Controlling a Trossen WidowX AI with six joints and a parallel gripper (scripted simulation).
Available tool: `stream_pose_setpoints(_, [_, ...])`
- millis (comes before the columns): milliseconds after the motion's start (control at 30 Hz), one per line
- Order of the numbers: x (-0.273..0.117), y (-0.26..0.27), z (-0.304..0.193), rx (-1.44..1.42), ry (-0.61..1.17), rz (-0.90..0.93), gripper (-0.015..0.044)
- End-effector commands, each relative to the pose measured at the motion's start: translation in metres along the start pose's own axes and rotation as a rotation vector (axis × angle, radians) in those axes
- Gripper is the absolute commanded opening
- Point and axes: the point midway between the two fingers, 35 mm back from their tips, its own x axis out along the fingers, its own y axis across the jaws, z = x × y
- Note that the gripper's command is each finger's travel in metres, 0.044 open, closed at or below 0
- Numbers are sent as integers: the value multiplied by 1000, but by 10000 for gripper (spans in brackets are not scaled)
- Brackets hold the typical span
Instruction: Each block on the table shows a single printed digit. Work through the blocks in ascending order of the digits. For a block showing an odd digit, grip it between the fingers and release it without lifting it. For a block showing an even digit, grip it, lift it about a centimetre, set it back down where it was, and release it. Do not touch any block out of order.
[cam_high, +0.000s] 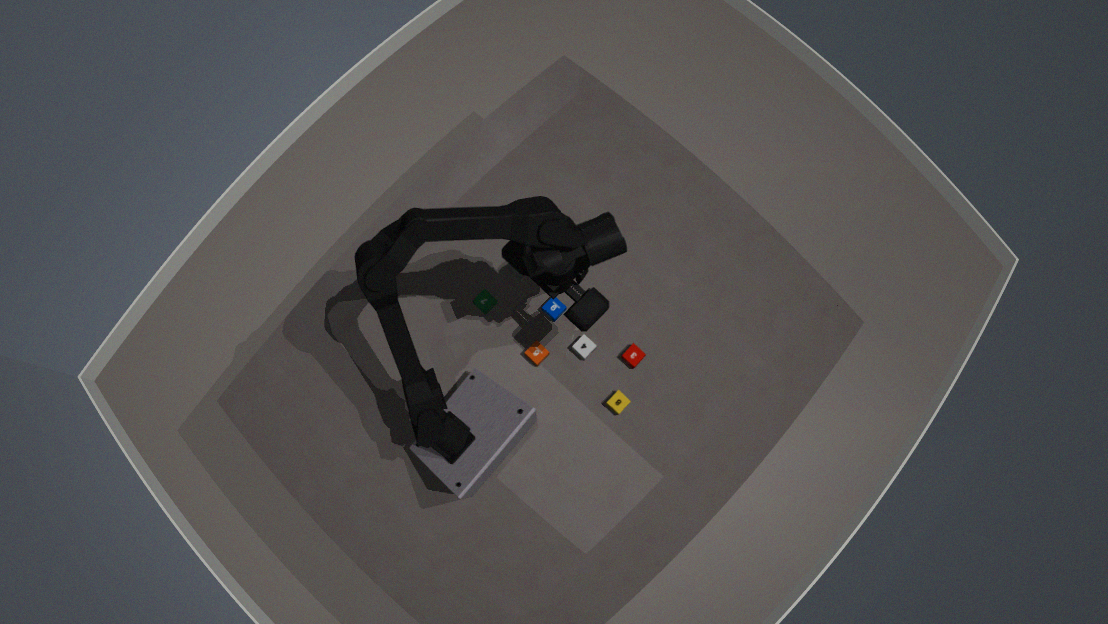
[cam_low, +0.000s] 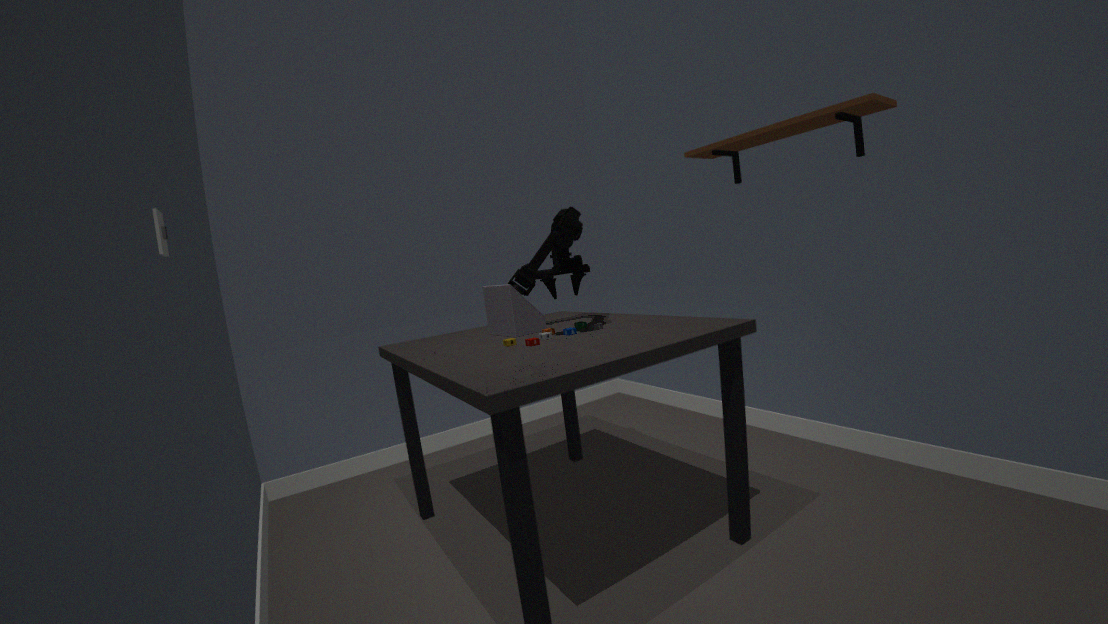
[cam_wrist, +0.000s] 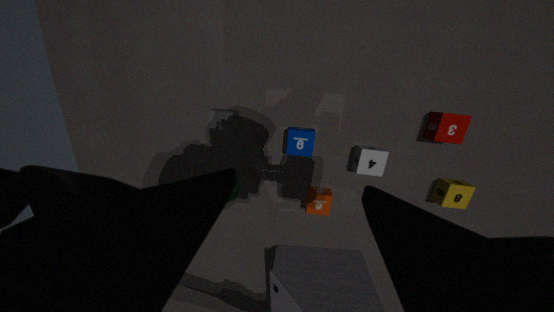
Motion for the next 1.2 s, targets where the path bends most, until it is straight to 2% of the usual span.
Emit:
stream_pose_setpoints(0, [0, -1, 0, -8, 1, -4, 400])
stream_pose_setpoints(133, [-3, -22, 10, -3, -4, -10, 400])
stream_pose_setpoints(467, [-3, -166, 33, -10, -3, -14, 400])
stream_pose_setpoints(1167, [-3, -168, 33, -11, -3, -14, 400])
